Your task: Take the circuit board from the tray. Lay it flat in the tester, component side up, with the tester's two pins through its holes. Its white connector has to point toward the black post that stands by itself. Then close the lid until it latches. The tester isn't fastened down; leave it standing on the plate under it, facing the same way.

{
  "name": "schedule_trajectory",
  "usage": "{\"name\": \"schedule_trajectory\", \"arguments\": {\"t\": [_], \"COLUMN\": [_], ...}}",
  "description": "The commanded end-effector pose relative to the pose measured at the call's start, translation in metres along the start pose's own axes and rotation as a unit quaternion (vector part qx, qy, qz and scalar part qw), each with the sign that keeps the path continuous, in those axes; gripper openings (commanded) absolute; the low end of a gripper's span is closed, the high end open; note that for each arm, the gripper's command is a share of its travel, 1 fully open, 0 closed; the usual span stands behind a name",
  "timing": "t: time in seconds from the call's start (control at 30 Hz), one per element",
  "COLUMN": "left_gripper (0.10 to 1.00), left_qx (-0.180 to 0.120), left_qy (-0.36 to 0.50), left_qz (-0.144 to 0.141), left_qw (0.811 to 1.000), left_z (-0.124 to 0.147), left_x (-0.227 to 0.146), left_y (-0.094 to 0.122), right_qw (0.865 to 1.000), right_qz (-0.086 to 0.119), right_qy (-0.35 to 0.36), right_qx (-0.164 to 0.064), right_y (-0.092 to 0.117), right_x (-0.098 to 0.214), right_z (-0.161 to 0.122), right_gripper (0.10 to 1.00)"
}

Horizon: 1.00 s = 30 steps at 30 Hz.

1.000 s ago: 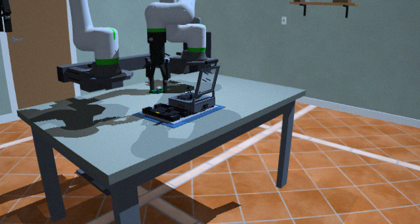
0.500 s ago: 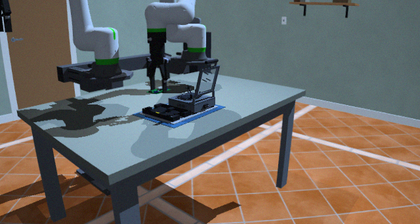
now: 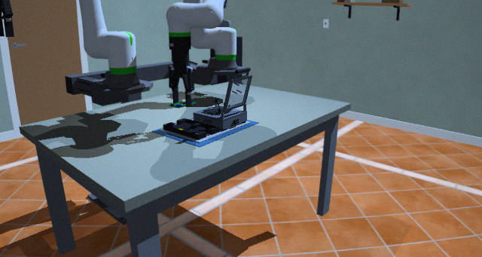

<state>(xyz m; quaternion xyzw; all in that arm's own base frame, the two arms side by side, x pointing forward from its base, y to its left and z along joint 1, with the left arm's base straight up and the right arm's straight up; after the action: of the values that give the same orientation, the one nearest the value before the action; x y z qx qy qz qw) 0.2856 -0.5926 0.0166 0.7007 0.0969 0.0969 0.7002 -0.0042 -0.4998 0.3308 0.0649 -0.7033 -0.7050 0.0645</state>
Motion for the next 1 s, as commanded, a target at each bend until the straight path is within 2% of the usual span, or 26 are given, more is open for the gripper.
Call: {"name": "schedule_trajectory", "arguments": {"t": [0.0, 0.97], "left_gripper": [0.51, 0.51], "left_qx": [-0.001, -0.001], "left_qy": [-0.006, -0.014], "left_qz": [0.0, 0.0], "left_qw": [1.0, 1.0], "left_z": [0.0008, 0.0008], "left_x": [0.0001, 0.0001], "left_y": [0.0015, 0.0015], "right_qw": [1.0, 1.0], "right_qz": [0.0, 0.0], "right_qy": [0.0, 0.0], "right_qx": [0.001, 0.001], "right_y": [0.0012, 0.0012], "right_x": [0.0003, 0.0003], "right_z": [-0.0002, -0.0002], "right_gripper": [1.0, 1.0]}}
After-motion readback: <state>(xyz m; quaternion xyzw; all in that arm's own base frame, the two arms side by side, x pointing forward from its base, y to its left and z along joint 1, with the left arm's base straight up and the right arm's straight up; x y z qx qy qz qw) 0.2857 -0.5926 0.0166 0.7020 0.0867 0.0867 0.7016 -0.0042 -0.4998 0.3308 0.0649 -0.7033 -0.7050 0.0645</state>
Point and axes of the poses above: on each arm, the point where the finger pads meet when closed, its own y axis back along the fingers, its own x axis across the jaws, z = x × y, the point moved 6 cm from there along y, back along the fingers, and after that the axes turned 11 degrees about y, right-handed, at the moved point
